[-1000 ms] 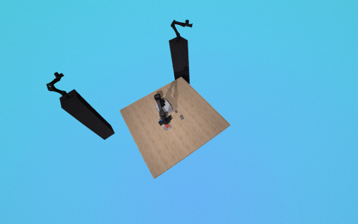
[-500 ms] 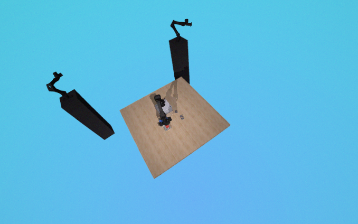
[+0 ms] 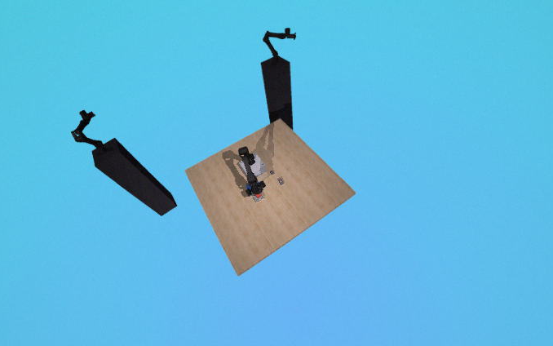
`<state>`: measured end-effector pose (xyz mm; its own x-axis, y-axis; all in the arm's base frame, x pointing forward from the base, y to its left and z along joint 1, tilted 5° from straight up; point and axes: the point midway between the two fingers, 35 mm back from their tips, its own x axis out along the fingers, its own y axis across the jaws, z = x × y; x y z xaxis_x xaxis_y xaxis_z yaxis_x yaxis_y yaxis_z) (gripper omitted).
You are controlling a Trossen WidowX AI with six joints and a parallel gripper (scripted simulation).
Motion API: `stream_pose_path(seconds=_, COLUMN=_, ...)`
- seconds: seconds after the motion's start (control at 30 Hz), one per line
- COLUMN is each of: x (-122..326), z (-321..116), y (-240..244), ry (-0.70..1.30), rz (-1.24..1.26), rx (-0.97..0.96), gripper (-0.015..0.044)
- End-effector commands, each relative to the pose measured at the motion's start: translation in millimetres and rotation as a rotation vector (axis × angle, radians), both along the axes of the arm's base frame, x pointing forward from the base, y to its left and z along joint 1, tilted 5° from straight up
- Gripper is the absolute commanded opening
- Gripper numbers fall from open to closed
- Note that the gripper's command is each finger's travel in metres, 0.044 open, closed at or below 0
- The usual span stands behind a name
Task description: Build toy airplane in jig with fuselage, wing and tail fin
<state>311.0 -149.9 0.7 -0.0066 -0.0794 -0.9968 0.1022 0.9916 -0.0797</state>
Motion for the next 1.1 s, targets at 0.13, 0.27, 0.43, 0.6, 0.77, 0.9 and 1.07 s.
stream_pose_path(seconds=0.13, x=0, z=0, y=0, ry=-0.001, rz=0.000, rx=0.000, gripper=0.0000)
stream_pose_path(seconds=0.27, x=0, z=0, y=0, ry=-0.001, rz=0.000, rx=0.000, gripper=0.0105)
stream_pose_path(seconds=0.43, x=0, z=0, y=0, ry=-0.001, rz=0.000, rx=0.000, gripper=0.0236)
stream_pose_path(seconds=0.6, x=0, z=0, y=0, ry=-0.001, rz=0.000, rx=0.000, gripper=0.0260)
stream_pose_path(seconds=0.77, x=3, z=27, y=1, ry=-0.001, rz=0.002, rx=-0.002, gripper=0.0260)
stream_pose_path(seconds=0.9, x=2, z=88, y=7, ry=0.002, rz=0.005, rx=-0.004, gripper=0.0260)
stream_pose_path(seconds=1.07, x=5, z=92, y=7, ry=0.002, rz=0.005, rx=-0.004, gripper=0.0260)
